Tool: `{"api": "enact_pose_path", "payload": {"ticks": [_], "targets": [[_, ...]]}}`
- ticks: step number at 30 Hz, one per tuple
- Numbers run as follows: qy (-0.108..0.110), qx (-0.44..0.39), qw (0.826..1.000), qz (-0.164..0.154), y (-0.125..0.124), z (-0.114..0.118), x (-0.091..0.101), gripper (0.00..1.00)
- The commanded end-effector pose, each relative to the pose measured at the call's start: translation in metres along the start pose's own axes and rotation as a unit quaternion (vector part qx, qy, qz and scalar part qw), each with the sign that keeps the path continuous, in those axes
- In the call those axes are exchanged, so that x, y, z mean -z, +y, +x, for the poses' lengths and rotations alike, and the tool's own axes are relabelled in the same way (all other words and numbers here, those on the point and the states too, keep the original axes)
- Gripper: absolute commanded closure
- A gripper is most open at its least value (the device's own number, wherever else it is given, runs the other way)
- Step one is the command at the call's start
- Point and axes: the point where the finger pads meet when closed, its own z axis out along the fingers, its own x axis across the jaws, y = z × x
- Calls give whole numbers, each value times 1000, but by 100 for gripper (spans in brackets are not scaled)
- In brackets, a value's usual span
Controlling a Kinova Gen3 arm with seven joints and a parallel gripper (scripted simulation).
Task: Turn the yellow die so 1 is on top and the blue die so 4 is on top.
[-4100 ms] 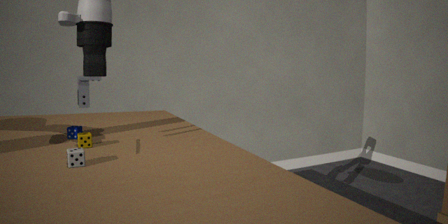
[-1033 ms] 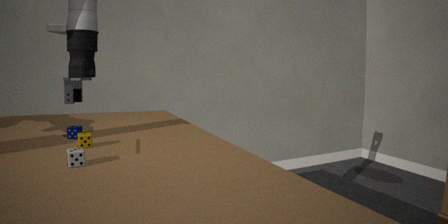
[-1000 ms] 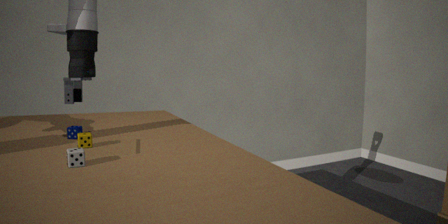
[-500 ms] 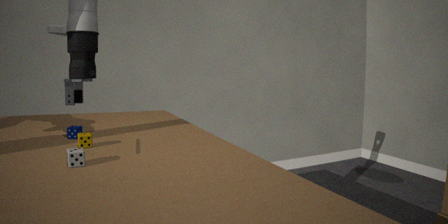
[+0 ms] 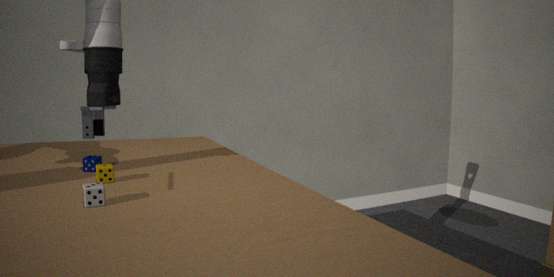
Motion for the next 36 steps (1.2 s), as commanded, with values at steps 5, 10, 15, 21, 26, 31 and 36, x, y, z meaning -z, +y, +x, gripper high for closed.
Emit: {"api": "enact_pose_path", "payload": {"ticks": [5, 10, 15, 21, 26, 31, 36], "targets": [[0, 6, 1000, 4, -7, 2, -12, 13], [0, 7, 1000, 4, -7, 2, -19, 13], [0, 6, 1000, 4, -7, 2, -25, 13], [0, 6, 1000, 4, -7, 2, -30, 13], [0, 6, 1000, 4, -7, 2, -32, 13], [0, 7, 1000, 4, -7, 2, -33, 13], [-1, 7, 1000, 4, -7, 2, -33, 13]]}}
